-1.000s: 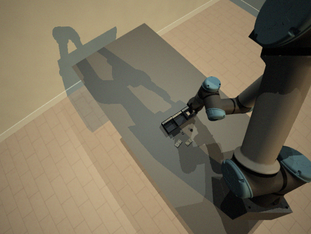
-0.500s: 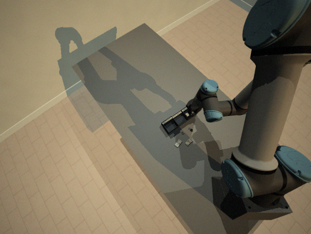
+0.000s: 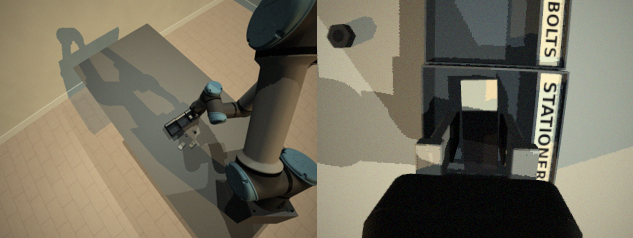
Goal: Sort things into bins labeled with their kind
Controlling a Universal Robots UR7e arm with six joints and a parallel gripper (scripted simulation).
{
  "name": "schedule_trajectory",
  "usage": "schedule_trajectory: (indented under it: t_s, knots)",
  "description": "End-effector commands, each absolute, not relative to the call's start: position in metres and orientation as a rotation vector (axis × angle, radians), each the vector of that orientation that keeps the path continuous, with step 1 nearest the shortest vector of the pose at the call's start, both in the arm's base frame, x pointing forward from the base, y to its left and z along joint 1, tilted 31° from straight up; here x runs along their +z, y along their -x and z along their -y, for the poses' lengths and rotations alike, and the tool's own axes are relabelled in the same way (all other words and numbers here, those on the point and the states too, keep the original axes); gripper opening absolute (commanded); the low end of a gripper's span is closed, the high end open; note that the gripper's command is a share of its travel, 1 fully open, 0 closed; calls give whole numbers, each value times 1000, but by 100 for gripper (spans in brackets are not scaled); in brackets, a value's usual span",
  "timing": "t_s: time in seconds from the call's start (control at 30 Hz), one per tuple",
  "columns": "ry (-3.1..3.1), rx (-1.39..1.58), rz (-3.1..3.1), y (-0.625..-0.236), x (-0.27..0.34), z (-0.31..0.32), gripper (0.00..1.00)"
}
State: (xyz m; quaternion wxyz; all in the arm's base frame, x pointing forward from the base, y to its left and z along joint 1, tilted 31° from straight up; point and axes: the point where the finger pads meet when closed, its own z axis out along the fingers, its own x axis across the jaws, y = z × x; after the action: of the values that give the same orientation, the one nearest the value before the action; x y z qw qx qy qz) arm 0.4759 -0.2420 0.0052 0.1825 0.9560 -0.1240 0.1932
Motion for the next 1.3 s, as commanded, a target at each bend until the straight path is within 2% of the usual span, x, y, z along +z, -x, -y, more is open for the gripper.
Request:
schedule_trajectory:
  t_s: [0.0, 1.27]
  knots:
    - [-2697, 547, 350, -476, 6, 242, 62]
    - [-2697, 547, 350, -464, 38, 227, 62]
